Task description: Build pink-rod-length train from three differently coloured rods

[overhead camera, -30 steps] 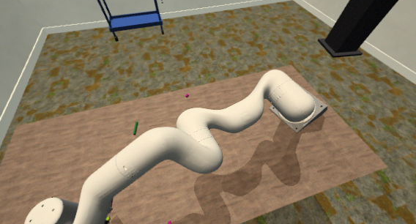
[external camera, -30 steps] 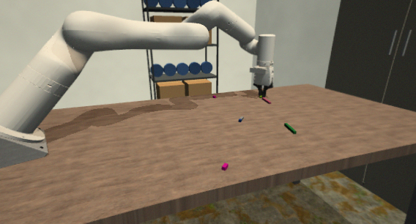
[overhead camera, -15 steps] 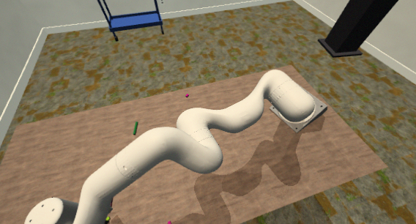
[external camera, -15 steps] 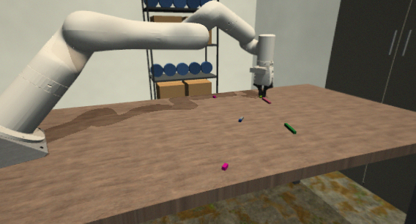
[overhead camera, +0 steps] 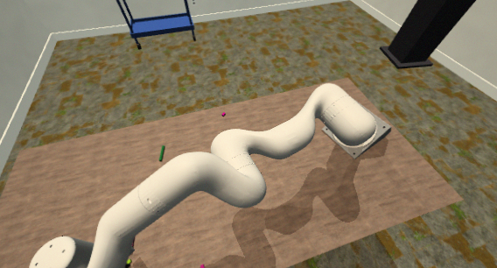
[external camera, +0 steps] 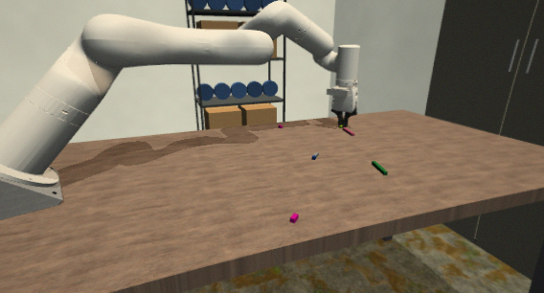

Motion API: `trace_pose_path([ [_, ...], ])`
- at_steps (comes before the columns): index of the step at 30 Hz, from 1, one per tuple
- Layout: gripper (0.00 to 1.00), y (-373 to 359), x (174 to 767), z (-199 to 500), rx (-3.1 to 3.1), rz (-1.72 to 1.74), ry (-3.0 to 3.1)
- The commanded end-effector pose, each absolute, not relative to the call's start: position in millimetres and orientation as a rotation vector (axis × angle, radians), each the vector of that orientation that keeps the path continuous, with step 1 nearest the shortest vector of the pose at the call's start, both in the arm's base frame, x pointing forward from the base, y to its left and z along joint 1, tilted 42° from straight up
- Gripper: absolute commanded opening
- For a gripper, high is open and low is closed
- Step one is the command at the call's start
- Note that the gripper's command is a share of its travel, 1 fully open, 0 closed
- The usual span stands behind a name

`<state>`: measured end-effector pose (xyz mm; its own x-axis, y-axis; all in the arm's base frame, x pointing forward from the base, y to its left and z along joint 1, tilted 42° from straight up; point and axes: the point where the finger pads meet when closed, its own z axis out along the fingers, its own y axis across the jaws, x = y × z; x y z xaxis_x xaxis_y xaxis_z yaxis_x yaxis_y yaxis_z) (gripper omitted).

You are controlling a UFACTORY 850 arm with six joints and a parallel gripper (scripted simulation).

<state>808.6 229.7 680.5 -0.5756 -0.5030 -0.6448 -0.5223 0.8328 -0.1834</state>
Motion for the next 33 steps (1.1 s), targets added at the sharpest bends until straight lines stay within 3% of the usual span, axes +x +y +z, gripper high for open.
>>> trace_pose_path([
  [1, 0.04, 229, 808, 683, -0.744, 0.035, 2.286],
  [19, 0.04, 208, 751, 751, -0.744, 0.035, 2.287],
  [33, 0.04, 207, 746, 757, -0.744, 0.035, 2.286],
])
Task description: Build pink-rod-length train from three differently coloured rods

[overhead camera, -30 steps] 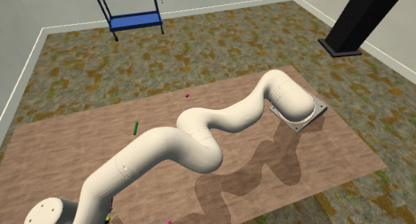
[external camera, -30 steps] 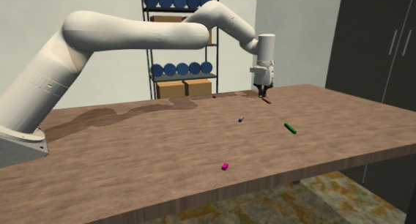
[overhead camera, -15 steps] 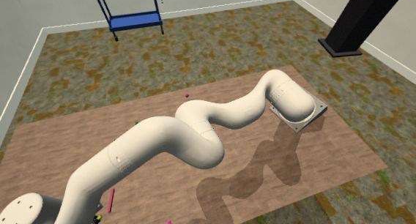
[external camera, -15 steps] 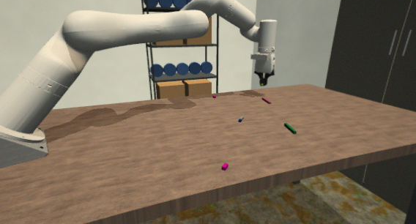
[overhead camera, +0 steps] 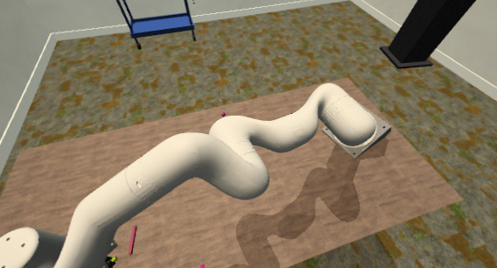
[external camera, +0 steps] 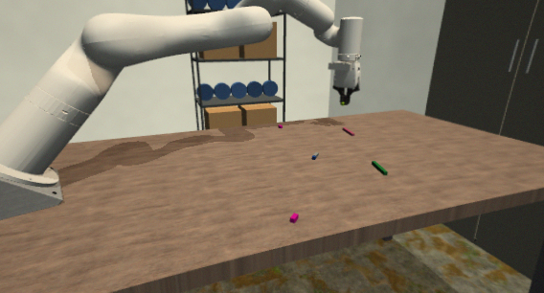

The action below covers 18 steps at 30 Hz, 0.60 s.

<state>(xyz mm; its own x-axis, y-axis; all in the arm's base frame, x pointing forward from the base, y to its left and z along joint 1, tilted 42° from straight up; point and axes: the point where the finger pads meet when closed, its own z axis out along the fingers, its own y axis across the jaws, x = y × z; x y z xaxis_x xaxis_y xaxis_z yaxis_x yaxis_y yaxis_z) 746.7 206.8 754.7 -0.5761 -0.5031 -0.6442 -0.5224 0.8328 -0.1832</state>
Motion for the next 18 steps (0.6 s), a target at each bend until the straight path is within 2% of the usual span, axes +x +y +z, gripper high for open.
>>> trace_pose_path([
  [1, 0.04, 206, 746, 757, -0.746, 0.035, 2.286],
  [8, 0.04, 191, 746, 750, -0.791, 0.036, 2.278],
  [18, 0.04, 109, 720, 702, -0.947, 0.038, 2.225],
])
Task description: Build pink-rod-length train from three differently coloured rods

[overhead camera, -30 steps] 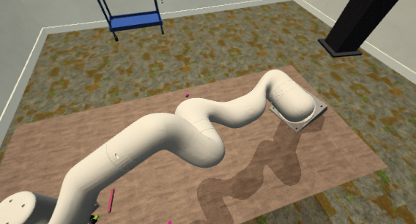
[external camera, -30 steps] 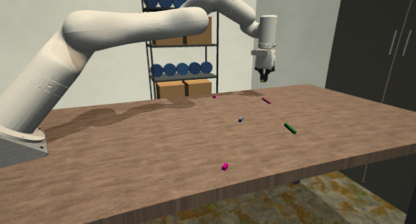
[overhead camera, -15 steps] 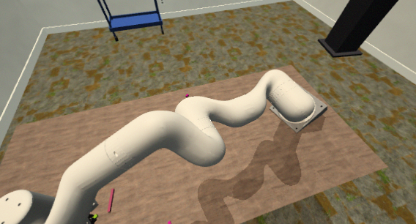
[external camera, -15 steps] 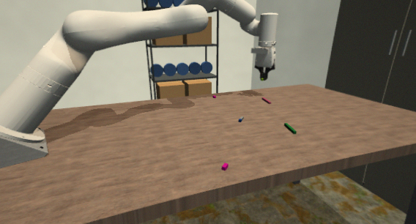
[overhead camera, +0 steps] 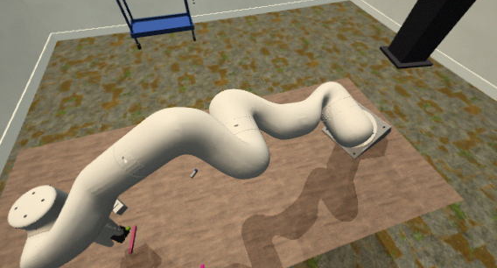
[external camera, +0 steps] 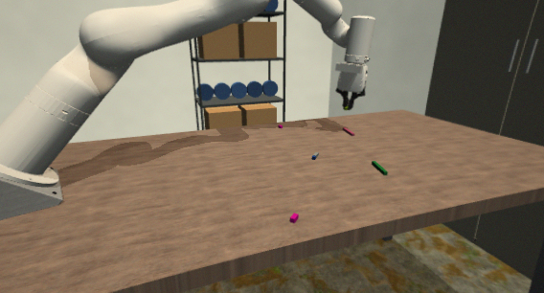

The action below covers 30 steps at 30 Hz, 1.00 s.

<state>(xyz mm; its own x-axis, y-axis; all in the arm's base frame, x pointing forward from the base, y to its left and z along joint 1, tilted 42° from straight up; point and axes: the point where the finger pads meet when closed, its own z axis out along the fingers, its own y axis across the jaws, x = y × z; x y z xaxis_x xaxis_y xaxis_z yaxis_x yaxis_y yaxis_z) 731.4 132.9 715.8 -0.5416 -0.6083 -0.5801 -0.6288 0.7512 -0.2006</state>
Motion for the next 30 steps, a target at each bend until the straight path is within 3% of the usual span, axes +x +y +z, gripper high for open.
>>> trace_pose_path([
  [1, 0.04, 102, 716, 697, -0.955, 0.036, 2.221],
  [30, 0.04, -22, 592, 555, -1.009, -0.075, 2.184],
])
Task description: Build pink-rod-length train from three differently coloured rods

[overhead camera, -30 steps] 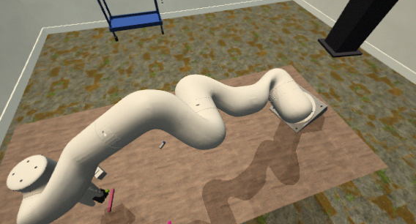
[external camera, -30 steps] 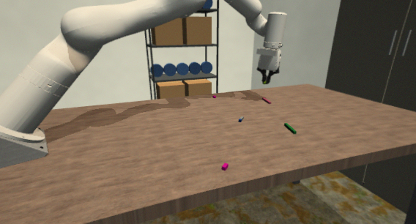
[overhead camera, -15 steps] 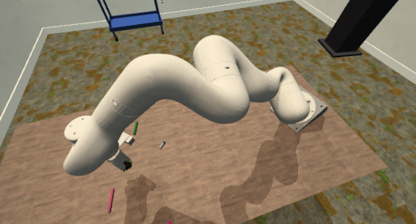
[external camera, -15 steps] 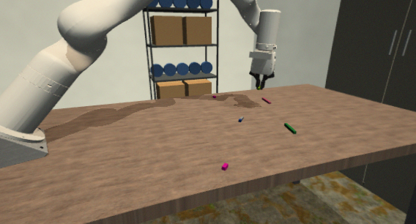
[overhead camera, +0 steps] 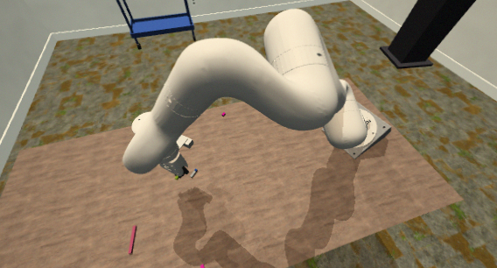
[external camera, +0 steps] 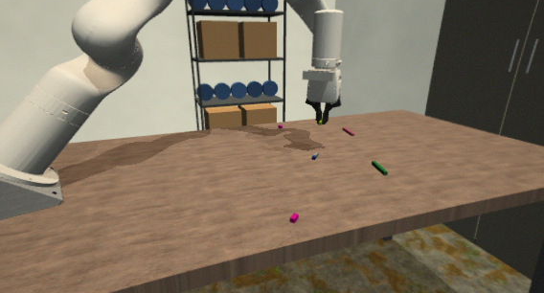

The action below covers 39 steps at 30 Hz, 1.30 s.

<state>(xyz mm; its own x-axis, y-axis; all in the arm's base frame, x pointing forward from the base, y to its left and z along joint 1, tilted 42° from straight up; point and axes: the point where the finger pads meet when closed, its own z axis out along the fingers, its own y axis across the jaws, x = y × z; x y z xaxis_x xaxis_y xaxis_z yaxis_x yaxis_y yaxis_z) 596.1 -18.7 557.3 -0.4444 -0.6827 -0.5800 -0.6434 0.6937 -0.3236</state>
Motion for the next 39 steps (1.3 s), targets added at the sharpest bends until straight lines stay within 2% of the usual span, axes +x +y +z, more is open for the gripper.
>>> trace_pose_path([
  [1, 0.04, -22, 592, 555, -1.009, -0.075, 2.184],
  [25, 0.04, -18, 602, 544, -1.009, -0.075, 2.184],
  [39, 0.04, -5, 639, 500, -1.009, -0.075, 2.184],
])
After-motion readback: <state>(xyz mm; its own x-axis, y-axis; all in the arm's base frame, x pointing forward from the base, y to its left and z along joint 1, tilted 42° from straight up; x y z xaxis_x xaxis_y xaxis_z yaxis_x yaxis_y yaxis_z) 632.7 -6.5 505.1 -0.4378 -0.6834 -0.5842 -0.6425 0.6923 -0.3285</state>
